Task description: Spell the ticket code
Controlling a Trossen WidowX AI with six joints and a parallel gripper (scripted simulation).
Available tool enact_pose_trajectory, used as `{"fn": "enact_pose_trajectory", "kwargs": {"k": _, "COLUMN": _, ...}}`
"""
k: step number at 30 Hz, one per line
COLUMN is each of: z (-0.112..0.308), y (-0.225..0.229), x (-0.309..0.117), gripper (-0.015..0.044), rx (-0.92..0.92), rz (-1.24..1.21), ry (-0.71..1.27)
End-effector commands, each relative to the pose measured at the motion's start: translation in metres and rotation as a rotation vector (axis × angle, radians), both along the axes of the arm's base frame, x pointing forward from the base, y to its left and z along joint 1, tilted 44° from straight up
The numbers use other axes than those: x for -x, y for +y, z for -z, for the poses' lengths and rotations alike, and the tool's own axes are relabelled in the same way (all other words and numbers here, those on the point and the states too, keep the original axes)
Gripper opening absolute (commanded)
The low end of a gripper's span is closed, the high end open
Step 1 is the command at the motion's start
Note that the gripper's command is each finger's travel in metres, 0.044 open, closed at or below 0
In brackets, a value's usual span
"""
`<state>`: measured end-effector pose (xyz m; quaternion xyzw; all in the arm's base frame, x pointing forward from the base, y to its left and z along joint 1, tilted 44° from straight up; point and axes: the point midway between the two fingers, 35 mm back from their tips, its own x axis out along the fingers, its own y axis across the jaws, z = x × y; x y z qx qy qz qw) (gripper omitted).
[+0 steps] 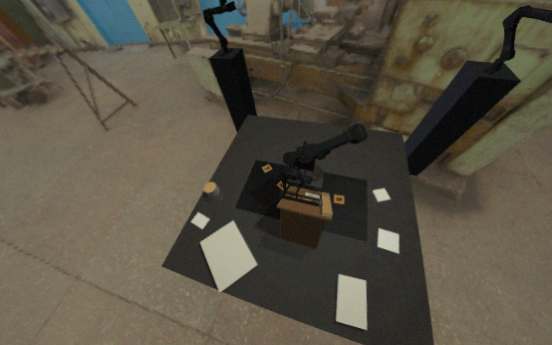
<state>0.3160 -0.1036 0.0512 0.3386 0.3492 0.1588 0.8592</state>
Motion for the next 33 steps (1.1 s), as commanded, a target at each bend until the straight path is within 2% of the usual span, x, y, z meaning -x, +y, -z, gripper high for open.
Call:
{"fn": "enact_pose_trajectory", "kwargs": {"k": 1, "z": -0.002, "y": -0.002, "x": 0.002, "gripper": 0.0295, "rx": 0.003, "rz": -0.001, "ry": -0.007}}
{"fn": "enact_pose_trajectory", "kwargs": {"k": 33, "z": -0.005, "y": -0.009, "x": 0.015, "gripper": 0.0295, "rx": 0.003, "rz": -0.001, "ry": -0.006}}
